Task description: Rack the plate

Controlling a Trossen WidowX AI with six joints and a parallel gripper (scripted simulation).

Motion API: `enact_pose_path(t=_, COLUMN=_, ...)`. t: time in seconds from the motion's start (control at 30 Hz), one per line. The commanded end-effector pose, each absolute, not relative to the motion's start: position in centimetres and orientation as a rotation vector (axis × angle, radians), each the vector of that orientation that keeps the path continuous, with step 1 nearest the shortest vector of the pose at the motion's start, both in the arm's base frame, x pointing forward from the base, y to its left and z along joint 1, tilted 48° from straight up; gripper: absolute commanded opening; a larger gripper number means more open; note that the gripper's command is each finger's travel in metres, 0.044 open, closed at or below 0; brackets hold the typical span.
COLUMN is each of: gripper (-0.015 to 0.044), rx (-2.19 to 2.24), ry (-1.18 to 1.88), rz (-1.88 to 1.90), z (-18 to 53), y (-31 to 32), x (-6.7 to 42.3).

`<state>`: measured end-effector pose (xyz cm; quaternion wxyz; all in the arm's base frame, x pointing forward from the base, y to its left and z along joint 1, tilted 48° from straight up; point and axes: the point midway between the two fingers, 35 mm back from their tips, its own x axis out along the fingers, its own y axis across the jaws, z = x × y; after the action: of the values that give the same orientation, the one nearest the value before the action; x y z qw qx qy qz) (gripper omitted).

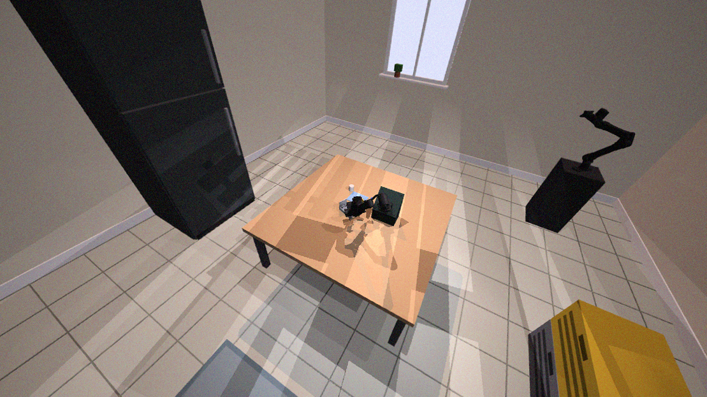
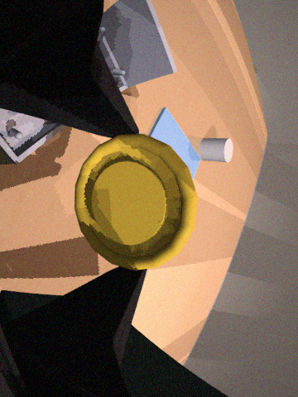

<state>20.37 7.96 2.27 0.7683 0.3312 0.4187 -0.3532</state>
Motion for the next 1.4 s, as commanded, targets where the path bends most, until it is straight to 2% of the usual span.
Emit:
enact_pose_path(t=0.0, gripper=0.0, rx=0.714, ry=0.852, rz=-0.733, z=2.4, y=8.3, x=20.5)
enact_pose_path(t=0.67, gripper=0.0, rx=0.742, ry=0.536, rz=-0.49, z=4.3, y=10.9, x=20.4)
enact_pose_path(t=1.37, gripper=0.0, rx=0.832, ry=0.292, rz=-0.237, z=6.5, y=13.2, x=18.2)
